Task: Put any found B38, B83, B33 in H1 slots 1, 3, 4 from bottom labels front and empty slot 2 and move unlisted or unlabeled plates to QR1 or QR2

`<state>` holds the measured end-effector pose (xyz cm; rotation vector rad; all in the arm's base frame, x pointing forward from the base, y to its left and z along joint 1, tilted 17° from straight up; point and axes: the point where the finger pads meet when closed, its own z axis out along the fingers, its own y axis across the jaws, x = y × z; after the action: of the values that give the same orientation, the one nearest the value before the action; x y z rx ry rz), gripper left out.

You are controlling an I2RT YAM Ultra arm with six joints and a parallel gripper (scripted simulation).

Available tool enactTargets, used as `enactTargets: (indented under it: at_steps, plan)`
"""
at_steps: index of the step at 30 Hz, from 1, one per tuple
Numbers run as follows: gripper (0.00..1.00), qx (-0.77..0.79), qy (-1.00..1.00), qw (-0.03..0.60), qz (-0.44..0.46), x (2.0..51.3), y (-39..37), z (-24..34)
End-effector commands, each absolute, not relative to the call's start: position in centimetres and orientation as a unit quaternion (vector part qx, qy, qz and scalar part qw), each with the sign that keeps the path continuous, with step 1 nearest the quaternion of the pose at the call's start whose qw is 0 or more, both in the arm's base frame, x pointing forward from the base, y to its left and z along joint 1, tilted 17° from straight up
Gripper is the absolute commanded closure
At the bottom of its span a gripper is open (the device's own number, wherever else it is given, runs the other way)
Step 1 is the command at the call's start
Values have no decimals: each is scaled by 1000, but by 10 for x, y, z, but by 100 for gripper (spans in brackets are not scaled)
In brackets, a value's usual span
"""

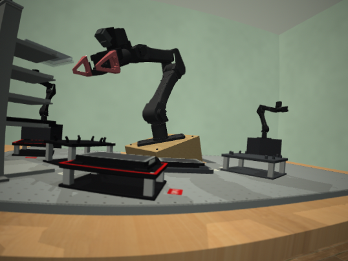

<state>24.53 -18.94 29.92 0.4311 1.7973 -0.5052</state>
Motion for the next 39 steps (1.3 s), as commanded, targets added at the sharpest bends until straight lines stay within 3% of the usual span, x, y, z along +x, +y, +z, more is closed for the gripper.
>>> enactTargets:
  at_steps: [1,39]
  plan:
    - [100,182,766,577,-216,241,-187,299]
    - [100,182,766,577,-216,247,-190,300]
